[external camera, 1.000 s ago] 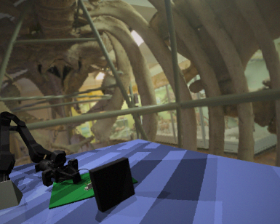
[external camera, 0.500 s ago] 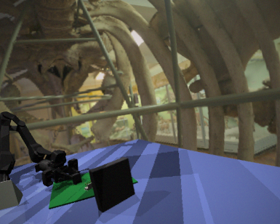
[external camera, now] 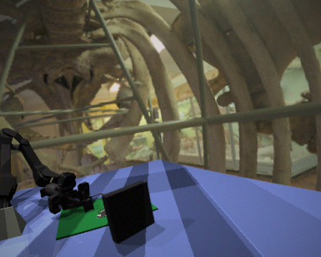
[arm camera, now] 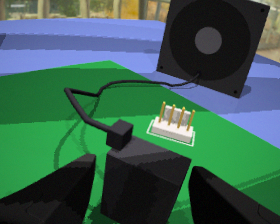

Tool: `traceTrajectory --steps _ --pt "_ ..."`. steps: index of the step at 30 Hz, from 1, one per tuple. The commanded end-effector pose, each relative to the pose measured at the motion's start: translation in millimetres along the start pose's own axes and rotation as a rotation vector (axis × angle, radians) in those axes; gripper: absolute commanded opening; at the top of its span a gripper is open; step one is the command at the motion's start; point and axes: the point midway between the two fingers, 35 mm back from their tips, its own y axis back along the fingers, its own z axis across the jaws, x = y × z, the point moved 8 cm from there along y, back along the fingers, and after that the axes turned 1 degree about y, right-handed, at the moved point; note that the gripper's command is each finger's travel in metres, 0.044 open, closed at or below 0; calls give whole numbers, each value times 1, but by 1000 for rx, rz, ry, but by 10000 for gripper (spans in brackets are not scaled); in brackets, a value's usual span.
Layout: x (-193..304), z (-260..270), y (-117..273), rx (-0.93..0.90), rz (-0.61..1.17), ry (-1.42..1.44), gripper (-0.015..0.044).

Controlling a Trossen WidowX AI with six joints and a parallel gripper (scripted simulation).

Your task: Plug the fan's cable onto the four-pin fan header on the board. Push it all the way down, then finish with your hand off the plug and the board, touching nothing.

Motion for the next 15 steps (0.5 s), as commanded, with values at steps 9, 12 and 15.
traceTrajectory --steps 9,12,15 --pt "-4 4 14 2 3 -1 205" --pt "-6 6 22 3 4 -2 205" --pt "-9 7 30 4 5 -2 205"
